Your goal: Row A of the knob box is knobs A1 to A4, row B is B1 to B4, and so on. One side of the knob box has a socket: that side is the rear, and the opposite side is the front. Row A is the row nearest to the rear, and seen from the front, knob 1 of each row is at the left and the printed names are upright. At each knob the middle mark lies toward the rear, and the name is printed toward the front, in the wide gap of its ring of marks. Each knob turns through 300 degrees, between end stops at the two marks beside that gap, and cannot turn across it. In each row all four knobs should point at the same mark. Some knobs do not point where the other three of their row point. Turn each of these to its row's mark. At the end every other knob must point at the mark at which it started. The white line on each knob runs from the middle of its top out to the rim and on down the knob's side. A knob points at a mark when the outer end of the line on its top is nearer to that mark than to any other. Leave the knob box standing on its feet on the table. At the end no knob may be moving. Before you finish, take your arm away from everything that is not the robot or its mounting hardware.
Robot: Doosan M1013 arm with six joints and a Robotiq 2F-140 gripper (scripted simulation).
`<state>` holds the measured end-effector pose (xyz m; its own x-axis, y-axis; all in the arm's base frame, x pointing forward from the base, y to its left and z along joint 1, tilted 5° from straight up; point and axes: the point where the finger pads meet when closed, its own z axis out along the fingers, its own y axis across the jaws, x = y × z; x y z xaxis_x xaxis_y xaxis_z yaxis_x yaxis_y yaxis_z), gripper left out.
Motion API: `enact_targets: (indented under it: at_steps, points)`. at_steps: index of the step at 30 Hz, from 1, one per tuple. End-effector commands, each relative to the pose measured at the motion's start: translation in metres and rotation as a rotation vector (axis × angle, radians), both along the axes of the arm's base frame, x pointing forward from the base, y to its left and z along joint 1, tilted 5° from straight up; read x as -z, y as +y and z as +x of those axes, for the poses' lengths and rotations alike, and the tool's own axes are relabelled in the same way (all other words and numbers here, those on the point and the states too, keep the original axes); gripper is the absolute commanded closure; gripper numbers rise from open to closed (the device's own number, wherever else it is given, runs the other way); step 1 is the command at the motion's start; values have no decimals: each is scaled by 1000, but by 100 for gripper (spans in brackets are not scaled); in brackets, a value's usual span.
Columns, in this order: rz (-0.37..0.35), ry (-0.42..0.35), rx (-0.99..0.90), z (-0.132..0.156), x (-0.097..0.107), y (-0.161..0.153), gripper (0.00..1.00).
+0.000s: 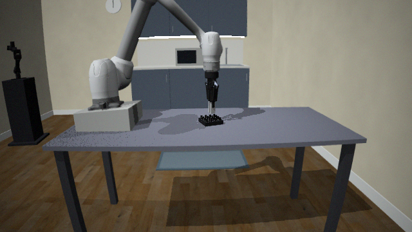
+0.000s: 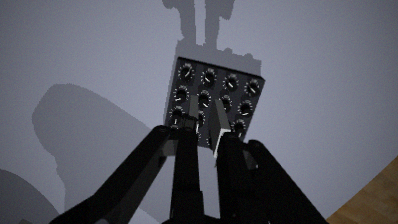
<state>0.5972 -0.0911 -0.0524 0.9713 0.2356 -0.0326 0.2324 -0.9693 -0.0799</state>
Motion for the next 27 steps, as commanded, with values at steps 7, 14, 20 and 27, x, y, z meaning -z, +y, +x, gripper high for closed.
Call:
enact_targets:
  at_steps: [7,14,20,27]
  points:
    - [0,0,0,0,7,1,88]
    - [0,0,0,0,10,1,88]
    - [0,0,0,0,11,1,88]
    - [0,0,0,0,11,1,88]
